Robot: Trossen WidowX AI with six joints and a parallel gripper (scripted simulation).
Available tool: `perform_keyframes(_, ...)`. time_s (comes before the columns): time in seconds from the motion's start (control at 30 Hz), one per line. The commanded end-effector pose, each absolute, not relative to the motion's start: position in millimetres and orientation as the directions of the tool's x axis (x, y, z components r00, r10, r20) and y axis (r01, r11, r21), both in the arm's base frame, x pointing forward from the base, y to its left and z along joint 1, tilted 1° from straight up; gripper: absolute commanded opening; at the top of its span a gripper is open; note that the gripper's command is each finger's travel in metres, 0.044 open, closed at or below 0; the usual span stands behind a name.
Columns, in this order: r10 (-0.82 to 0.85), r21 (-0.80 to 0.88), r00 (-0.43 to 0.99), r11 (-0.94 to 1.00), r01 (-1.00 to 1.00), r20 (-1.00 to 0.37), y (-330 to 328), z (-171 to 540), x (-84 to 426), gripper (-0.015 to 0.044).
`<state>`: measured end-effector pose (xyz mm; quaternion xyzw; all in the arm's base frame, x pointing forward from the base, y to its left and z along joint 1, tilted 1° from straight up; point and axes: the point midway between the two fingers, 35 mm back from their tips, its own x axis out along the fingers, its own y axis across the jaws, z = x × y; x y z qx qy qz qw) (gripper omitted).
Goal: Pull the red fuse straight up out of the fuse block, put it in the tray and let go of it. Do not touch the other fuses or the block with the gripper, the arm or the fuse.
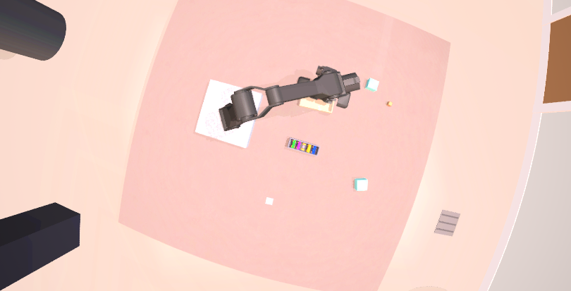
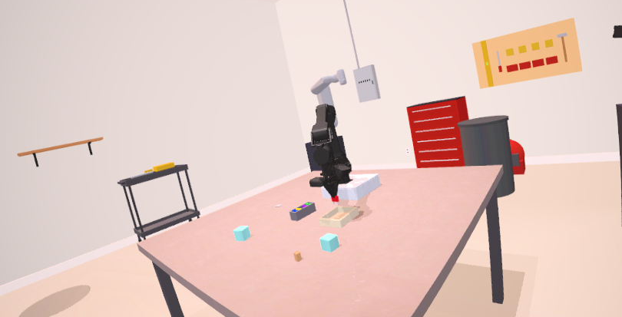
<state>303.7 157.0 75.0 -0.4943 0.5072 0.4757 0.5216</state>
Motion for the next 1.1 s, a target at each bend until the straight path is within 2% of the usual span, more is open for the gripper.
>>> perform_keyframes(0.0,-0.003,-0.033,0.032,0.065,-0.997,-0.999,159.4,70.2,304.4,0.0)
perform_keyframes(0.8,-0.004,-0.033,0.032,0.065,-0.997,-0.999,159.1,35.7,305.0,0.0)
perform_keyframes(1.07,-0.004,-0.035,0.035,0.062,-0.997,-0.999,159.1,39.5,305.3,0.021)
